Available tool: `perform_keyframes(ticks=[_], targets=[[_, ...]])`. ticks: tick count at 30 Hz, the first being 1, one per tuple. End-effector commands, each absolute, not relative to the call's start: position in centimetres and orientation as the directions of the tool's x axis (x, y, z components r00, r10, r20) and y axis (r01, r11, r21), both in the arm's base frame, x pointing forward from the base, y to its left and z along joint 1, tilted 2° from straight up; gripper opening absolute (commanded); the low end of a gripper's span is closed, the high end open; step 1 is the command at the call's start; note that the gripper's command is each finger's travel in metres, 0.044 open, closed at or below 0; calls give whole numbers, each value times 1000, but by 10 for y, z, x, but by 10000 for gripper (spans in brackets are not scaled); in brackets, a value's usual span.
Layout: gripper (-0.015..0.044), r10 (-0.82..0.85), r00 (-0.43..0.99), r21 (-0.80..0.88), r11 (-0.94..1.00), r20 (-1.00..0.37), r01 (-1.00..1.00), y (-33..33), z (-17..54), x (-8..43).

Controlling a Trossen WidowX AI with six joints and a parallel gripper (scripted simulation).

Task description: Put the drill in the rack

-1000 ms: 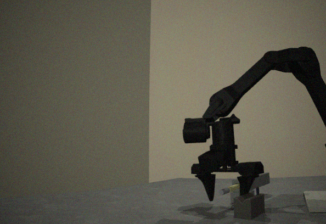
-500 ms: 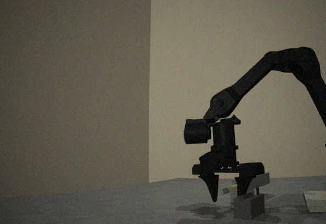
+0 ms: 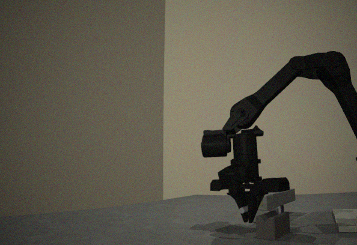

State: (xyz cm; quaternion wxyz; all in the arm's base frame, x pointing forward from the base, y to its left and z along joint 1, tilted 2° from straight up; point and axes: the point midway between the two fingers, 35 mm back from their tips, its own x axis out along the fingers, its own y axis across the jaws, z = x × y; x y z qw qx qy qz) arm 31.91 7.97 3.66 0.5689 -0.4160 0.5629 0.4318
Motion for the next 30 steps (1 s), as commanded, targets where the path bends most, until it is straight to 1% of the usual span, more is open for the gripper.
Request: perform_keyframes(ticks=[1, 30], targets=[[0, 23, -6, 13, 282, -1000, -959, 80, 37, 319], [0, 20, -8, 13, 278, -1000, -961, 80, 40, 318]])
